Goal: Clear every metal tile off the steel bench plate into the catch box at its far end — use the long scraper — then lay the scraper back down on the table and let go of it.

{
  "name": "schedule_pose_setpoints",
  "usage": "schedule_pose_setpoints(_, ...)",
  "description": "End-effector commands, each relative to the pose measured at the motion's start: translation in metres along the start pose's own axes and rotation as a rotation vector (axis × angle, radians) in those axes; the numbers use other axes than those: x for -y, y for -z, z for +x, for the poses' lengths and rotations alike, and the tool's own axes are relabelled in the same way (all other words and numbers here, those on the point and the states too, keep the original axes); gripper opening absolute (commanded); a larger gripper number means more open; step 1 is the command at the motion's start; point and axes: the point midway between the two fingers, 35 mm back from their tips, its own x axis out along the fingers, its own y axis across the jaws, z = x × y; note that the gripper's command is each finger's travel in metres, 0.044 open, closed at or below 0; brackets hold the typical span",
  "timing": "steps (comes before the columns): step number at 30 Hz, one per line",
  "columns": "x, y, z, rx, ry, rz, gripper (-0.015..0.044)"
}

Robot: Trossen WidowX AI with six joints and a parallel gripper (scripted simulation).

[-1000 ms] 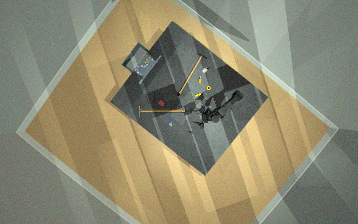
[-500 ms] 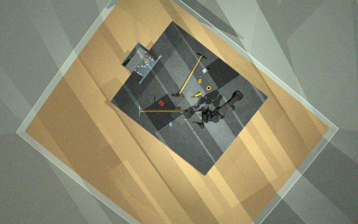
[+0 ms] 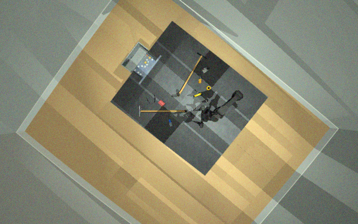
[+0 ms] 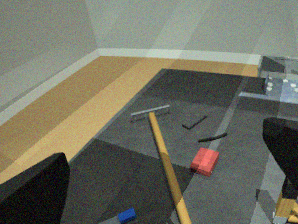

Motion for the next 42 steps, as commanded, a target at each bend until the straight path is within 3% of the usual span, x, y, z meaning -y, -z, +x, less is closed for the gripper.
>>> schedule_pose_setpoints(1,0.013,-0.001,0.008,-0.010,0.021,0.073,0.0440)
schedule_pose_setpoints(42,0.176,0.028,0.078,-0.047,0.326,0.828,0.0440)
